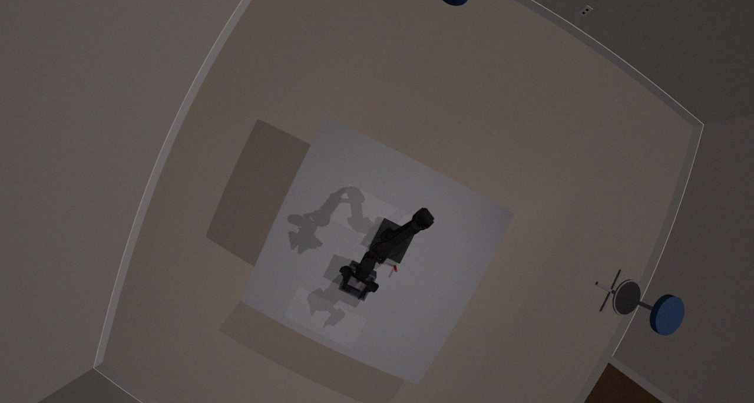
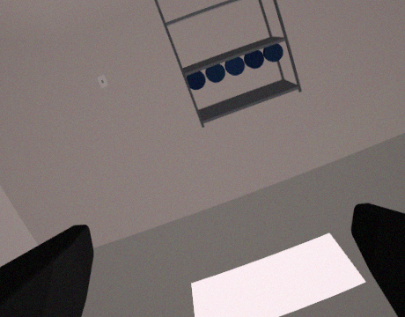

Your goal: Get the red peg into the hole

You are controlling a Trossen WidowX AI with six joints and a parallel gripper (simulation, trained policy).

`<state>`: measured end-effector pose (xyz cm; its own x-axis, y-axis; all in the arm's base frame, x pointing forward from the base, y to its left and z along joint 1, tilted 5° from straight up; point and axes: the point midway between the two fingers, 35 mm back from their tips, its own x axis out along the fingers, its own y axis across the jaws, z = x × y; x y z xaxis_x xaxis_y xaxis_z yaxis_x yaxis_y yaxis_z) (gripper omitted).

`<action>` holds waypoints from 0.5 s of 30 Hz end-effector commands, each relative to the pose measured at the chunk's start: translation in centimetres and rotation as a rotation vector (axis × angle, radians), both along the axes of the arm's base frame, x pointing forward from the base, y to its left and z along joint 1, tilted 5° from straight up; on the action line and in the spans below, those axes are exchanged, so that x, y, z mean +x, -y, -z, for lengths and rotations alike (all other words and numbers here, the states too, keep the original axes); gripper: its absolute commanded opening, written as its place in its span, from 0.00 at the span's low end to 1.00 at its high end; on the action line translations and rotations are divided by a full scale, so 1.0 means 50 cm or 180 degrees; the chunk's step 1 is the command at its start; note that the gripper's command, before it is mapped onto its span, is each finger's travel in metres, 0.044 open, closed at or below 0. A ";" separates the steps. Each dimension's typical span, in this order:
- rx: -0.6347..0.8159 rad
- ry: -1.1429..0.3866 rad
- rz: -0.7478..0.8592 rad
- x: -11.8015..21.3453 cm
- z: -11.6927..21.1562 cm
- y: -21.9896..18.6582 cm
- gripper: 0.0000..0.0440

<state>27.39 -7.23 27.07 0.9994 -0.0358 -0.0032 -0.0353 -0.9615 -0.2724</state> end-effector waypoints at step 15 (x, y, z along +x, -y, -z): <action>0.1630 -0.0077 0.0088 0.021 -0.036 -0.041 1.00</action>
<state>28.28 -5.37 28.56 0.9980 -0.0457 -0.0443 -0.0635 -0.7433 -0.6659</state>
